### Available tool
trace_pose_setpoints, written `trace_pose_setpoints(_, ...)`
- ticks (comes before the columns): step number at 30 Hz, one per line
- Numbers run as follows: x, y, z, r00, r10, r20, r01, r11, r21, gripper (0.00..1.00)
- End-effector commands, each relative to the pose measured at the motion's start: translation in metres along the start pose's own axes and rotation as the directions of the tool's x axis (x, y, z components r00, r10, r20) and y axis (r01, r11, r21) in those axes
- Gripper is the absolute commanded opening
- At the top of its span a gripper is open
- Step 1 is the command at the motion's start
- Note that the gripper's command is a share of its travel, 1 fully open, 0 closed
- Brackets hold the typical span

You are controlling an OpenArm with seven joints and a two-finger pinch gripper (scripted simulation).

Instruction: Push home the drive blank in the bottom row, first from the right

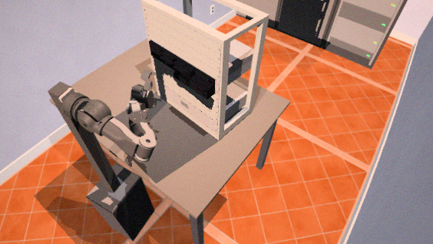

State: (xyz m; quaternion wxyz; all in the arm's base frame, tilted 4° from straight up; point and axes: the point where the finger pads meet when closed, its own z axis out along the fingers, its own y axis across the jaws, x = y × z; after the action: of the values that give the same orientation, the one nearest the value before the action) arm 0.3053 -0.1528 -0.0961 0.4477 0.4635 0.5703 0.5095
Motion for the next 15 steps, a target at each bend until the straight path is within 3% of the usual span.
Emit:
trace_pose_setpoints(1,-0.012,0.006,-0.003,0.998,0.017,0.057,-0.015,0.999,-0.031,1.0)
trace_pose_setpoints(8,-0.048,0.003,-0.018,0.974,0.018,0.228,-0.011,0.999,-0.035,1.0)
trace_pose_setpoints(10,-0.048,0.003,-0.018,0.974,0.018,0.228,-0.011,0.999,-0.035,1.0)
trace_pose_setpoints(15,-0.066,-0.001,-0.029,0.949,0.016,0.314,-0.007,1.0,-0.029,1.0)
